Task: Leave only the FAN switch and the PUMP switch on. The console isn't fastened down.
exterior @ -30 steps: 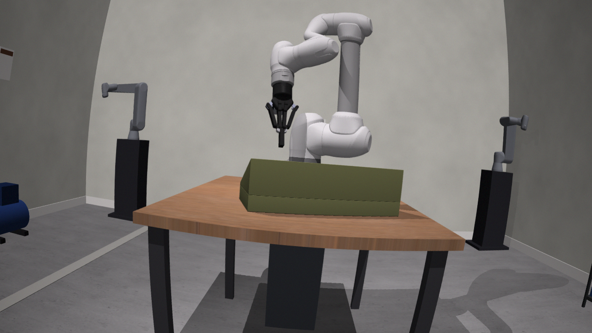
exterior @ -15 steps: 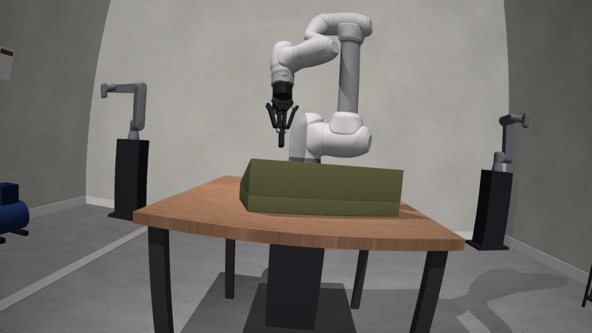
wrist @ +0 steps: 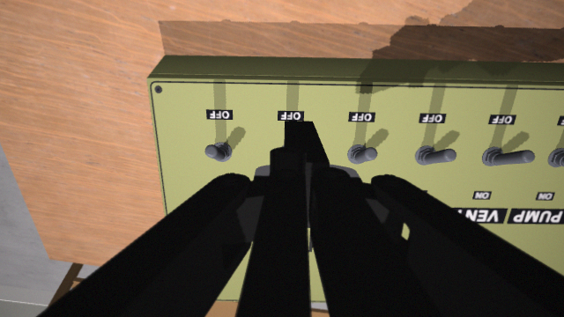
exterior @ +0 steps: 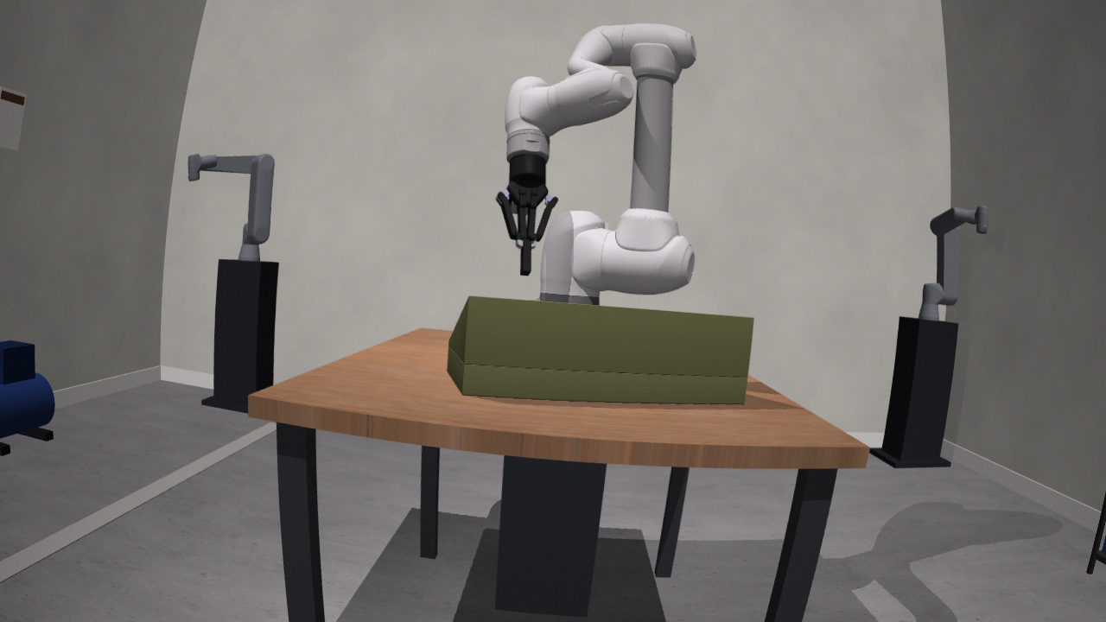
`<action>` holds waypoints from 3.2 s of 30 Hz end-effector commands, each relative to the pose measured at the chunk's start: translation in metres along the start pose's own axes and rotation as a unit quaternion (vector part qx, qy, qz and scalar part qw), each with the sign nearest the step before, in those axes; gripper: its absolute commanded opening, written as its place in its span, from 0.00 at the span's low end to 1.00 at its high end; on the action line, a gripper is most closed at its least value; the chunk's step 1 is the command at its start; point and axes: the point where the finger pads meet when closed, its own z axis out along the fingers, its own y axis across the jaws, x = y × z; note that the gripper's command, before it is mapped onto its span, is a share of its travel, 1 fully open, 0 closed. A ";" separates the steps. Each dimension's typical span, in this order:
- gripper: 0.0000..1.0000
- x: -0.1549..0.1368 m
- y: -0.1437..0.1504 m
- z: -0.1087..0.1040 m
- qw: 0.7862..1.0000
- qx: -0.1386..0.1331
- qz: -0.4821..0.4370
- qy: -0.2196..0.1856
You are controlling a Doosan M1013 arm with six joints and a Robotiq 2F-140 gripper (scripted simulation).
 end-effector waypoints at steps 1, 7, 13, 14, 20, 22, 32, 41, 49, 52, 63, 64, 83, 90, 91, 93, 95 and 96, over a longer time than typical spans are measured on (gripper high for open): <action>0.10 0.000 0.000 0.000 1.000 0.000 0.000 0.000; 0.10 0.000 0.000 0.000 1.000 0.000 0.000 0.000; 0.10 0.000 0.000 0.004 1.000 0.000 0.000 0.000; 0.10 0.000 0.000 0.004 1.000 0.000 0.000 0.000; 0.10 0.000 0.000 0.013 1.000 0.000 0.000 0.000; 0.10 0.000 0.000 0.018 1.000 0.000 0.000 0.000; 0.10 -0.001 0.000 0.040 1.000 0.000 0.000 0.000; 0.10 -0.001 0.000 0.069 1.000 0.000 0.000 0.000; 0.10 -0.001 0.000 0.085 1.000 0.000 0.000 0.000; 0.10 -0.001 0.000 0.091 1.000 0.000 0.000 0.000; 0.10 -0.001 0.000 0.102 1.000 0.000 0.000 0.000; 0.10 -0.001 0.000 0.102 1.000 0.000 0.000 0.000; 0.10 -0.001 0.000 0.103 1.000 0.000 0.000 0.000; 0.10 -0.001 0.000 0.103 1.000 0.000 0.000 0.000; 0.10 -0.001 0.000 0.103 1.000 0.000 0.000 0.000; 0.10 -0.001 0.000 0.103 1.000 0.000 0.000 0.000; 0.10 -0.001 0.000 0.103 1.000 0.000 0.000 0.000; 0.10 -0.001 0.000 0.103 1.000 0.000 0.000 0.000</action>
